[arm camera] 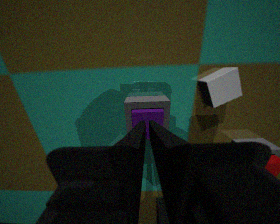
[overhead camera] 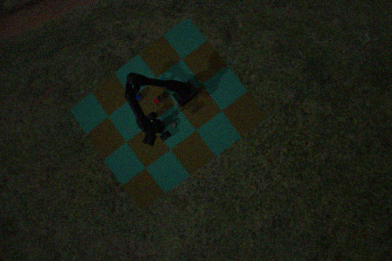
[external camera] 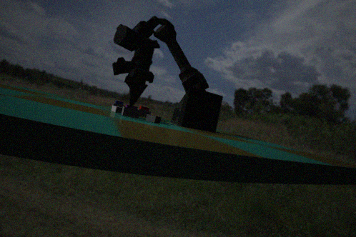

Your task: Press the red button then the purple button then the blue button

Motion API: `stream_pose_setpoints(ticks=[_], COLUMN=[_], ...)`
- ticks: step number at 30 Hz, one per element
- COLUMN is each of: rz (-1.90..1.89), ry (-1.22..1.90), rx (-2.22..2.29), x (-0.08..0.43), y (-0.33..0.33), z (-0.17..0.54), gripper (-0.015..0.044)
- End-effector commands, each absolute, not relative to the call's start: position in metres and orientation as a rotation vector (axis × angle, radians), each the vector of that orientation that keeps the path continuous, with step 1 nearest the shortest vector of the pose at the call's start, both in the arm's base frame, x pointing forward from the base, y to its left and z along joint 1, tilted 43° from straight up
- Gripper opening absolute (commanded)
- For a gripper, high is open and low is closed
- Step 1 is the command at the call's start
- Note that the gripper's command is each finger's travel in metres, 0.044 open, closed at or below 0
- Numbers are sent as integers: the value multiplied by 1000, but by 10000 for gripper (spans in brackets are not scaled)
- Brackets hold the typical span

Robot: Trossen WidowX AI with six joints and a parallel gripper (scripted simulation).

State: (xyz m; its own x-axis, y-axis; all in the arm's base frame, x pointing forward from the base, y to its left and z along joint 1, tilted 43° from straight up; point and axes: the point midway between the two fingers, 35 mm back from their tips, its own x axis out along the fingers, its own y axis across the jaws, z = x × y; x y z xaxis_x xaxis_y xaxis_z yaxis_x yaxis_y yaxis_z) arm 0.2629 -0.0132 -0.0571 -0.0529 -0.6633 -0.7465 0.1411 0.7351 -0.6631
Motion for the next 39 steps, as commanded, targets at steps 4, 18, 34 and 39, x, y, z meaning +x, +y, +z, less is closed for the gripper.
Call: stream_pose_setpoints(ticks=[4,18,34,39], rz=[-691,-690,-688,-658], ry=[1495,1494,1497,1503], rx=[-457,-454,-454,-435], x=[261,263,266,286], y=[-15,1,49,3], z=[-58,-42,12,55], gripper=[20,20,20,20])
